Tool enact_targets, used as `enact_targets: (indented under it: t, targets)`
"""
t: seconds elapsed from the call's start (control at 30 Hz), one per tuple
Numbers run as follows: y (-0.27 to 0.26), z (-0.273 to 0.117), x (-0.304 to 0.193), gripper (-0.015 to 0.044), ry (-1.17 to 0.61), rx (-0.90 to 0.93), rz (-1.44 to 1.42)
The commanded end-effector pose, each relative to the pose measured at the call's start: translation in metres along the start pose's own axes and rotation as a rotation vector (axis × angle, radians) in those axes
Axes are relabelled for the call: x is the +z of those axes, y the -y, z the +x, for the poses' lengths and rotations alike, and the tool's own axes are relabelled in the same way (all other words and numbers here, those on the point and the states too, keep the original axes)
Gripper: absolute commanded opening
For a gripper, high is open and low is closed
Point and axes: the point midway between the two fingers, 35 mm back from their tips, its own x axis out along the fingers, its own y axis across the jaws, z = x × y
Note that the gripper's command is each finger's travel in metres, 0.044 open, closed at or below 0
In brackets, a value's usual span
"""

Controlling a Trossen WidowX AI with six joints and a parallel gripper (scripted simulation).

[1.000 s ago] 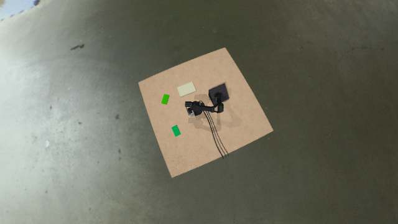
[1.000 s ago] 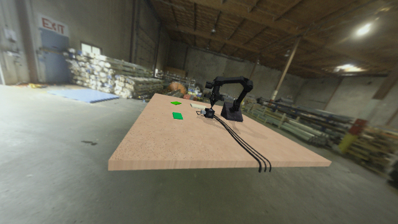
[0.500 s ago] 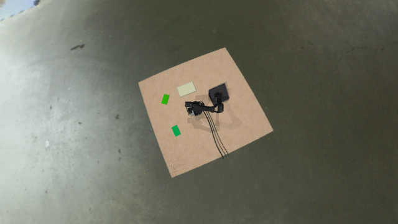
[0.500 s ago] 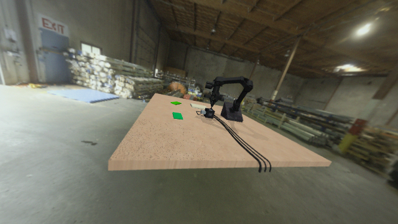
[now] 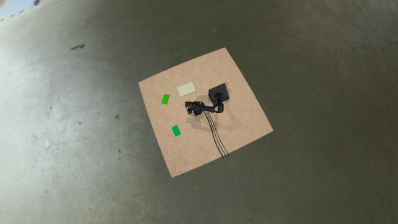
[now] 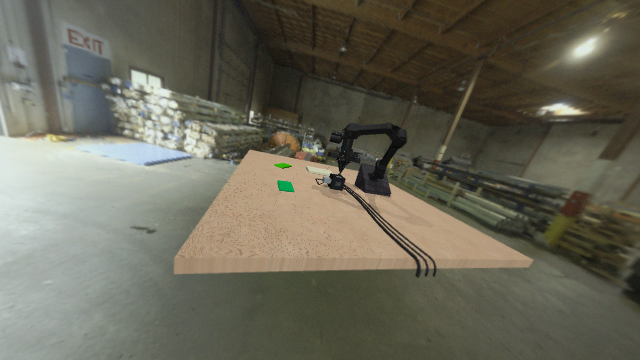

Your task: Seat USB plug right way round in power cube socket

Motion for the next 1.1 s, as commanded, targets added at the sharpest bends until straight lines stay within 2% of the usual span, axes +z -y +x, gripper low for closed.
enact_targets:
  t: [0.0, 1.07]
  targets:
    - [0.0004, 0.0004, 0.0002, 0.0, 0.002, -0.003, 0.003]
    - [0.0004, 0.0042, -0.0001, 0.0, 0.002, -0.003, 0.003]
